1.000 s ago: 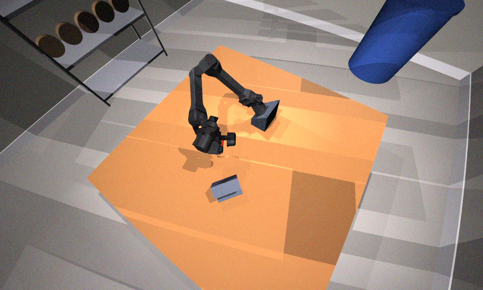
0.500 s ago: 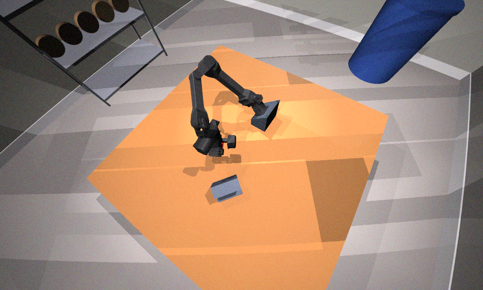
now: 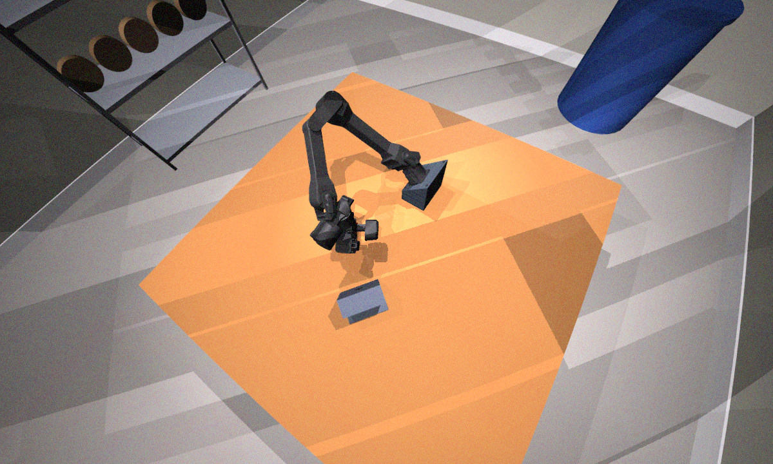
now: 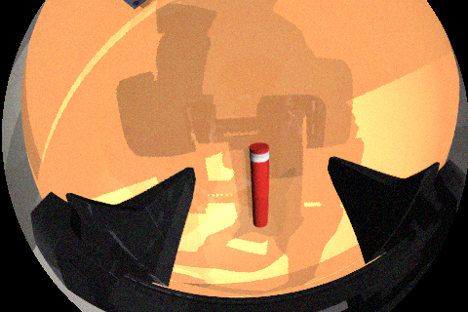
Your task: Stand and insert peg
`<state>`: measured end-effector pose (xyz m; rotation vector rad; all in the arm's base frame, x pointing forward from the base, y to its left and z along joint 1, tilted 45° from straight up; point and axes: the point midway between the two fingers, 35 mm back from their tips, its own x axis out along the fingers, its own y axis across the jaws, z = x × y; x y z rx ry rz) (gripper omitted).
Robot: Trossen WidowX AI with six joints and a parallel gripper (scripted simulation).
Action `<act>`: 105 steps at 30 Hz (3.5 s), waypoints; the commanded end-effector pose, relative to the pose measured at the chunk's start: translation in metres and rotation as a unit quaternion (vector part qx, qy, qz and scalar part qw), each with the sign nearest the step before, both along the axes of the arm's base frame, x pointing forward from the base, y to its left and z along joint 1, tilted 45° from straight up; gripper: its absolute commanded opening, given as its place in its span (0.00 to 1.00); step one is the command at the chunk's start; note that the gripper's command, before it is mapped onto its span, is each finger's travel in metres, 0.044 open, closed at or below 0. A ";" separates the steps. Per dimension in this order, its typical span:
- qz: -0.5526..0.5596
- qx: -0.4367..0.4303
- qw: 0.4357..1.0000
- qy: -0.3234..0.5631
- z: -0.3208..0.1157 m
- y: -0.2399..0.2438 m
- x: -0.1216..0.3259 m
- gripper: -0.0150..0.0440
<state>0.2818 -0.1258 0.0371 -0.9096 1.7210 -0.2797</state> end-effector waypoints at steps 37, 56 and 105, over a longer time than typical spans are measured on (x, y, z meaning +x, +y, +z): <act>0.000 -0.004 1.000 0.006 -0.015 -0.015 -0.006 0.38; 0.027 0.019 0.999 -0.027 -0.009 -0.011 -0.009 0.34; 0.154 0.109 0.968 -0.168 0.016 -0.001 -0.027 0.34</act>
